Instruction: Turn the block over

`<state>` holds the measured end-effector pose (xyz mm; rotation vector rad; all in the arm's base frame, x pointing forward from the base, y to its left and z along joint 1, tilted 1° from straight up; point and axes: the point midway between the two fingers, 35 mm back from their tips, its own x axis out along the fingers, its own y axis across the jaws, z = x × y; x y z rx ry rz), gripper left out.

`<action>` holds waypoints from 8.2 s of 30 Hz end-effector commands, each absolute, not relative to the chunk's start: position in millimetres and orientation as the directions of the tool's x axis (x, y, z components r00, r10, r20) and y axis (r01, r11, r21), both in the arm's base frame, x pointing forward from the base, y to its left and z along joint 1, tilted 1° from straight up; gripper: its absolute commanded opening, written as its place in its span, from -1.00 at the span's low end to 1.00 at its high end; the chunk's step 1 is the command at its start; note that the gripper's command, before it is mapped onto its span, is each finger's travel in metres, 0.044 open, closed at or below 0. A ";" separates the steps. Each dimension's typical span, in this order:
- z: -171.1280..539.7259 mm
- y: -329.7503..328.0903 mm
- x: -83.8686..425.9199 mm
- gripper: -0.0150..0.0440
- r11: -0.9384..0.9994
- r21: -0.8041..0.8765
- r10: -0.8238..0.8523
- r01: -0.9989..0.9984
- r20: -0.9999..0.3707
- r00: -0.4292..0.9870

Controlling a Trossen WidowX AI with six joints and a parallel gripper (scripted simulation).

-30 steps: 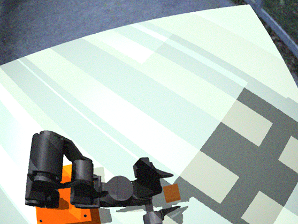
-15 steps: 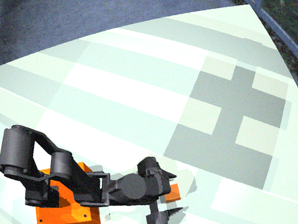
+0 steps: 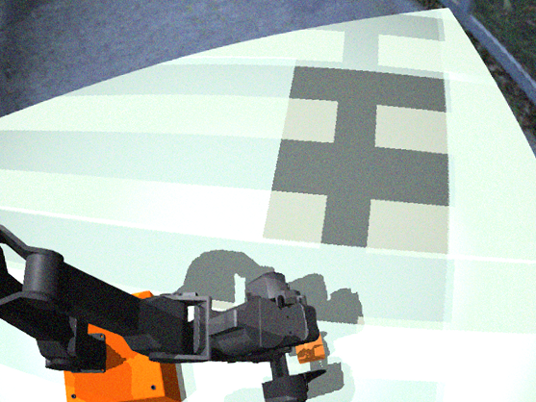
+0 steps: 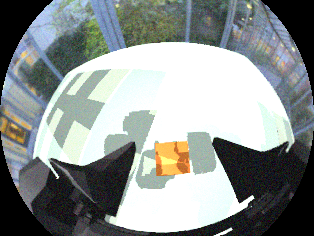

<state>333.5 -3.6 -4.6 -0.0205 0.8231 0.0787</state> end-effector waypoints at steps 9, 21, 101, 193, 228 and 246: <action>36.0 -1.9 304.5 1.00 0.994 -0.006 0.051 -0.106 -0.848 0.527; 40.9 -1.3 320.4 1.00 0.995 0.000 0.039 -0.102 -0.924 0.381; -24.8 1.9 343.3 -0.14 0.994 -0.005 -0.005 -0.105 -1.000 0.008; -35.8 1.1 336.3 -0.49 0.994 -0.005 0.088 -0.105 -0.511 0.855; -31.6 1.1 335.0 0.84 0.994 -0.005 0.089 -0.105 -0.485 0.870; -31.6 1.1 335.0 1.00 0.994 -0.005 0.089 -0.105 -0.485 0.870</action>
